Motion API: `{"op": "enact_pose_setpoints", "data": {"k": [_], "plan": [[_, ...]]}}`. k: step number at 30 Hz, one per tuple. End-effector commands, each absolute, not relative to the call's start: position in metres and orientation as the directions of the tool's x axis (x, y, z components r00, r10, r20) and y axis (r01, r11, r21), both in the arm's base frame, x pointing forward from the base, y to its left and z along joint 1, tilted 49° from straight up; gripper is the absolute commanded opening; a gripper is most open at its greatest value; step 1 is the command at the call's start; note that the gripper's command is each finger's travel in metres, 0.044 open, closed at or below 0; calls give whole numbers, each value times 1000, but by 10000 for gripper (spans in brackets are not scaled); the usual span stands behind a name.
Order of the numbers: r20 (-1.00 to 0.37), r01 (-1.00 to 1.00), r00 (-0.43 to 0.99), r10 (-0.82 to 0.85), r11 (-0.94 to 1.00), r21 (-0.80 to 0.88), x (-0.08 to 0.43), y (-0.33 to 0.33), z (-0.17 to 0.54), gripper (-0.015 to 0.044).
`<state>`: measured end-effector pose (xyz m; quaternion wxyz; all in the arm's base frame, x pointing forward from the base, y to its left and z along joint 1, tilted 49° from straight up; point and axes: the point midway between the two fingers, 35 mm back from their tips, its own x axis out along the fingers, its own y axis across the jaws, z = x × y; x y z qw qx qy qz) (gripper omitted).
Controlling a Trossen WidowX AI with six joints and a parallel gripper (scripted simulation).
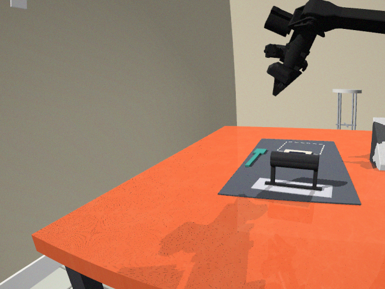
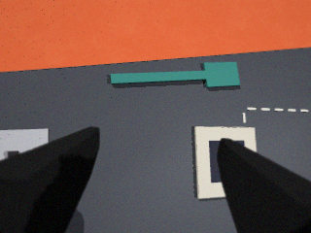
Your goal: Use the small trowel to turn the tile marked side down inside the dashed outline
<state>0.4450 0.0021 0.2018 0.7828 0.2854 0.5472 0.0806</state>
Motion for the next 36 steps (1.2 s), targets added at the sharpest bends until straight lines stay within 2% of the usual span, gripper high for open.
{"op": "enact_pose_setpoints", "data": {"k": [1,16,36], "plan": [[-796,112,287,533,806,581,438,45,203,270],[-672,-16,-84,736,673,739,395,164,218,270],[-663,25,-91,743,667,745,394,181,205,270]]}}
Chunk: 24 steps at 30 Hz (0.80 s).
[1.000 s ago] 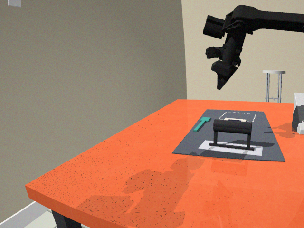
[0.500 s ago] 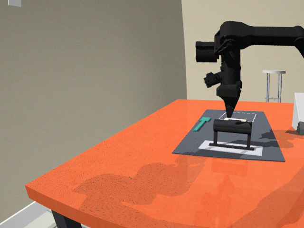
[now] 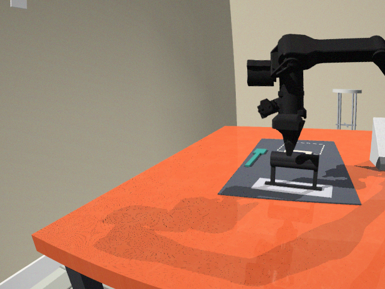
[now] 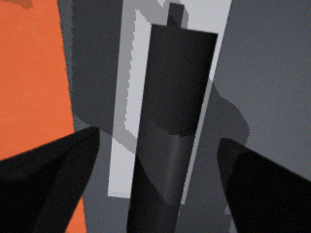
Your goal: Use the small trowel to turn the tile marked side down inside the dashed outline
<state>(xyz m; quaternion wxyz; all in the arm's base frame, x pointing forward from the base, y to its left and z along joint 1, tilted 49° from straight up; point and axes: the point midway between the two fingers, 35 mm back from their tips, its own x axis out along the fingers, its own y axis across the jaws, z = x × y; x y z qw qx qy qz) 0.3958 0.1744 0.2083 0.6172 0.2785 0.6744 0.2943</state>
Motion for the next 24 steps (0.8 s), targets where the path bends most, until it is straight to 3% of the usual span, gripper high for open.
{"op": "enact_pose_setpoints", "data": {"k": [1,15,17,24], "plan": [[-662,28,-91,744,667,745,394,182,204,270],[-652,66,-97,752,658,750,392,197,192,270],[-652,66,-97,752,658,750,392,197,192,217],[-652,66,-97,752,658,750,392,197,192,171]]}}
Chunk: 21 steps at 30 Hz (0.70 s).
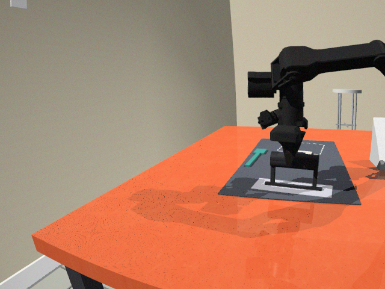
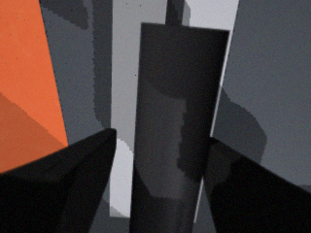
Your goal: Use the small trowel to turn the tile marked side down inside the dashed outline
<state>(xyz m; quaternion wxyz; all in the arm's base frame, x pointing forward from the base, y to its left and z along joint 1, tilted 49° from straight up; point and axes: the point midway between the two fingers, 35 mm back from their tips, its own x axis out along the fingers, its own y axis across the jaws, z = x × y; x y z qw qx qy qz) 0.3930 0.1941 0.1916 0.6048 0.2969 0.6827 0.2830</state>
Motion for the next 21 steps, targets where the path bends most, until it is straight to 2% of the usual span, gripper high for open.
{"op": "enact_pose_setpoints", "data": {"k": [1,6,21], "plan": [[-652,66,-97,752,658,750,392,197,192,164],[-652,66,-97,752,658,750,392,197,192,131],[-652,21,-97,752,656,754,392,197,192,130]]}}
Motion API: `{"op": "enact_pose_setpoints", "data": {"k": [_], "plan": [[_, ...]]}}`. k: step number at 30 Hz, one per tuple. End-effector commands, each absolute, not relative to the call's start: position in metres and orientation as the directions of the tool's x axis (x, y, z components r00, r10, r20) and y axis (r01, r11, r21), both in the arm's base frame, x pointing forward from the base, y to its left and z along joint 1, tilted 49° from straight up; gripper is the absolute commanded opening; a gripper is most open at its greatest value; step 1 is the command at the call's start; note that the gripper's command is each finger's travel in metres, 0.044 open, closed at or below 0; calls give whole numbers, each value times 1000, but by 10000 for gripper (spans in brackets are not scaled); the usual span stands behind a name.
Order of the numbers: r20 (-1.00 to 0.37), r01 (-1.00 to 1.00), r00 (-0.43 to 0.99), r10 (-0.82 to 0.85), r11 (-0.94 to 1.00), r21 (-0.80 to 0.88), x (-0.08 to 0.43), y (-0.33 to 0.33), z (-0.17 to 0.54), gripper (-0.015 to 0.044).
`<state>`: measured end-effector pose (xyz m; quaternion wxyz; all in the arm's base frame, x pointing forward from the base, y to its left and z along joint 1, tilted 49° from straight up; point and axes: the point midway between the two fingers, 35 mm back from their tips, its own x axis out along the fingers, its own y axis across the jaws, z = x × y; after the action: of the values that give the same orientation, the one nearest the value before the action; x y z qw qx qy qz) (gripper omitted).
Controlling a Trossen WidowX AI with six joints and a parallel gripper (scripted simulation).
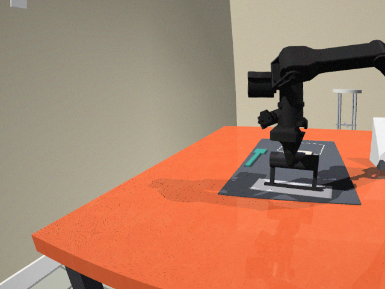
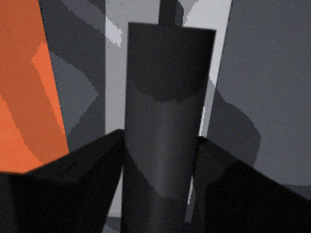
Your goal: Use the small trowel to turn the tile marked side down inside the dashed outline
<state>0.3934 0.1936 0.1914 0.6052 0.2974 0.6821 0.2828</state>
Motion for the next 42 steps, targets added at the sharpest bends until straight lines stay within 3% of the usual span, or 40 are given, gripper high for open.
{"op": "enact_pose_setpoints", "data": {"k": [1,26,42], "plan": [[-652,-8,-97,752,654,756,392,197,192,130],[-652,-685,-97,752,425,592,392,197,192,130],[-652,-902,-97,752,211,377,392,197,192,130]]}}
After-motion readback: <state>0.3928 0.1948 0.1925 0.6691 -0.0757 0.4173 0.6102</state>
